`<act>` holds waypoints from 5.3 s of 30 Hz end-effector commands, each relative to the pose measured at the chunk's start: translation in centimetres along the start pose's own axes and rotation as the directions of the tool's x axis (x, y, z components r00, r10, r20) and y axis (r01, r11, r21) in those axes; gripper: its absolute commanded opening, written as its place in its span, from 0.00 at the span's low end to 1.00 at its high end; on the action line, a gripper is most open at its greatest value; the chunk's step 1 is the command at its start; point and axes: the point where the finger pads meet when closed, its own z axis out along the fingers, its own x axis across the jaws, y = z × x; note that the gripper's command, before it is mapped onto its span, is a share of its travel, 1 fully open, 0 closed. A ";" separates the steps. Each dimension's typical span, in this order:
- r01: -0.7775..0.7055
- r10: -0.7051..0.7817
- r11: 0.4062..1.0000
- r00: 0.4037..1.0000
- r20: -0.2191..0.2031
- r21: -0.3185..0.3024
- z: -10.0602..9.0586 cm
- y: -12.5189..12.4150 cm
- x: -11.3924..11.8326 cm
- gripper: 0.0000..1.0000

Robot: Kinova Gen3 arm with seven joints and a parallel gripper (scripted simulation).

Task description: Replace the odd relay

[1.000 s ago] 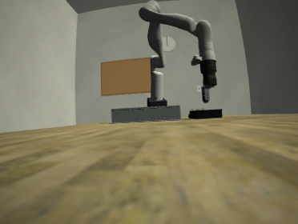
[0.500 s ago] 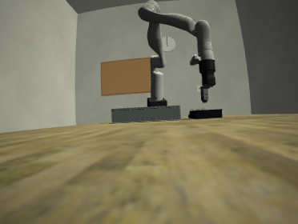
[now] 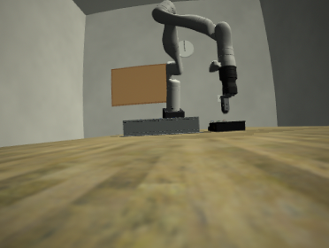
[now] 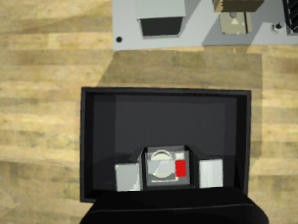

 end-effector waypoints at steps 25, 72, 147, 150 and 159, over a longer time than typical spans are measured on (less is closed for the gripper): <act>-0.002 0.002 1.000 1.000 0.005 0.001 4.7 -0.2 -0.2 0.00; -0.004 0.003 1.000 1.000 0.016 0.007 6.9 -0.3 -0.2 0.00; -0.001 0.001 1.000 1.000 0.004 -0.001 6.7 -0.2 0.3 0.00; -0.001 0.001 1.000 1.000 0.003 0.000 6.7 -0.3 0.3 0.00; 0.000 0.000 1.000 1.000 0.003 -0.001 6.6 -0.3 0.2 0.00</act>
